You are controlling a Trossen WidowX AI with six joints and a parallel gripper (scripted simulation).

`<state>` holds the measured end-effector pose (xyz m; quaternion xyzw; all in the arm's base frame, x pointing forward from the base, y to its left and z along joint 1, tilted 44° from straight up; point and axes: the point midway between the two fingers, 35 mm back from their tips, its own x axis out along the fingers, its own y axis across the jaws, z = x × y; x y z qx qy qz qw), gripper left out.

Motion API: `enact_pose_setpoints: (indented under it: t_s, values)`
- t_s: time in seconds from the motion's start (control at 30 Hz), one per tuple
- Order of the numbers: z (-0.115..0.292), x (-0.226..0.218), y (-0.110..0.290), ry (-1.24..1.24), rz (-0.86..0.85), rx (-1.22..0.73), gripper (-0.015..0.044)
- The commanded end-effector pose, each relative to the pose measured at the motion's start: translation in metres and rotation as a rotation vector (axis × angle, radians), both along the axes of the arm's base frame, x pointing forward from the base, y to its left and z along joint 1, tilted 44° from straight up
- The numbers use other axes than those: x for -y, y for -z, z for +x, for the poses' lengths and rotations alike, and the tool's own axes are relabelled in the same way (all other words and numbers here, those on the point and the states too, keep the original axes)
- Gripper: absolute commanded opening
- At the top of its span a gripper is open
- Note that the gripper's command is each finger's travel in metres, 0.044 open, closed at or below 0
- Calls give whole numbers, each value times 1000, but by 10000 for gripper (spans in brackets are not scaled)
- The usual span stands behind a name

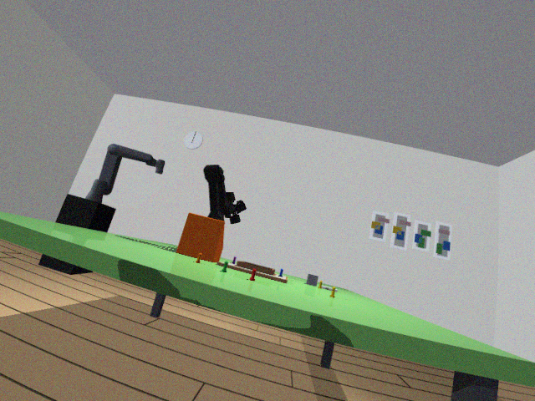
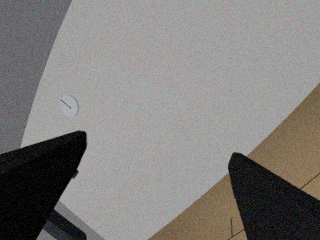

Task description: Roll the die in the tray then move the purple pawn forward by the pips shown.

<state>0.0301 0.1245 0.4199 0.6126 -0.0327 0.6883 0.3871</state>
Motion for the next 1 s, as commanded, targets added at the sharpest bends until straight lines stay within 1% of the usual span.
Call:
enact_pose_setpoints:
  t_s: [0.0,0.07,0.13,0.3,0.43,0.6,0.77,0.87,0.97]
  values:
    - [1,-2,1,9,-12,1,374]
    - [12,-21,7,80,-110,6,321]
    - [31,-47,20,177,-260,12,275]
    - [83,-91,66,364,-634,18,275]
    - [124,-106,116,467,-951,19,275]
    - [162,-98,183,480,-1324,-8,275]
    - [179,-64,250,314,-1663,-131,275]
    - [174,-39,277,145,-1791,-242,275]
    - [169,-27,285,51,-1824,-304,275]
